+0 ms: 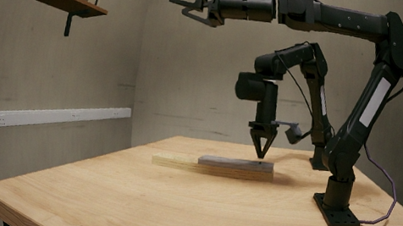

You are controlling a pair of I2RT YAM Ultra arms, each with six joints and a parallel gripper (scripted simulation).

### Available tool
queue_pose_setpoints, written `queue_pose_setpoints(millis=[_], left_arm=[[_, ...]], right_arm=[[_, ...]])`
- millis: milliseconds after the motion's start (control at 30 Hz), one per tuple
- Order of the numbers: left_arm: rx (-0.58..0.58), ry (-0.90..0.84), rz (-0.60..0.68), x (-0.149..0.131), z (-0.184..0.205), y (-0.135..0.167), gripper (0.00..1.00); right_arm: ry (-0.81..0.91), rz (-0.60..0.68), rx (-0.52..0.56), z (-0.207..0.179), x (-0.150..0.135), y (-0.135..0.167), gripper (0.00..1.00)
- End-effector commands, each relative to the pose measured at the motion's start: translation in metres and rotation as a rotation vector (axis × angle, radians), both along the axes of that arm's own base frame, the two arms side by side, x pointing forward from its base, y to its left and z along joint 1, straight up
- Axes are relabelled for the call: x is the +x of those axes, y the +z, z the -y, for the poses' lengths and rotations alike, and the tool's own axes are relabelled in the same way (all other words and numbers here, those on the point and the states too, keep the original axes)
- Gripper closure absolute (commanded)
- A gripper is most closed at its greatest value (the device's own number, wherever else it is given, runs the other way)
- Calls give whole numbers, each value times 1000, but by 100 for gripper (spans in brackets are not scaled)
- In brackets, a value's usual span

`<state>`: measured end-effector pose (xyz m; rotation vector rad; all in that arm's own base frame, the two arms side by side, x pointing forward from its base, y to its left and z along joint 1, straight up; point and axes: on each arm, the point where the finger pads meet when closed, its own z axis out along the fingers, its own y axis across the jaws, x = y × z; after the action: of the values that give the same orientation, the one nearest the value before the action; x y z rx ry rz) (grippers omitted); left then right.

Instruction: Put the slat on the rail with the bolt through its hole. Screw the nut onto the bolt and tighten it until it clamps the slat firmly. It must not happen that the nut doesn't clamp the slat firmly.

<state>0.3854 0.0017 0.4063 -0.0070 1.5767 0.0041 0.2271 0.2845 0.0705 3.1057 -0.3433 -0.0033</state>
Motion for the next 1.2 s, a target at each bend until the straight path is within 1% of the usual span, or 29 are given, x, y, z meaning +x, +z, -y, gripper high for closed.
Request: queue_pose_setpoints(millis=[0, 400, 900, 933, 1167], left_arm=[[2, -7, 18, -5, 1, 5, 0], [2, -7, 18, -5, 1, 5, 0], [2, -7, 18, -5, 1, 5, 0], [2, -7, 18, -5, 1, 5, 0], [2, -7, 18, -5, 1, 5, 0]], right_arm=[[-4, 14, 29, 2, 7, 21, 88], [-4, 17, 31, 9, 13, 29, 88], [-7, 17, 31, 9, 13, 29, 88], [-5, 11, 26, 7, 12, 23, 88], [-5, 13, 28, 5, 9, 25, 88]])
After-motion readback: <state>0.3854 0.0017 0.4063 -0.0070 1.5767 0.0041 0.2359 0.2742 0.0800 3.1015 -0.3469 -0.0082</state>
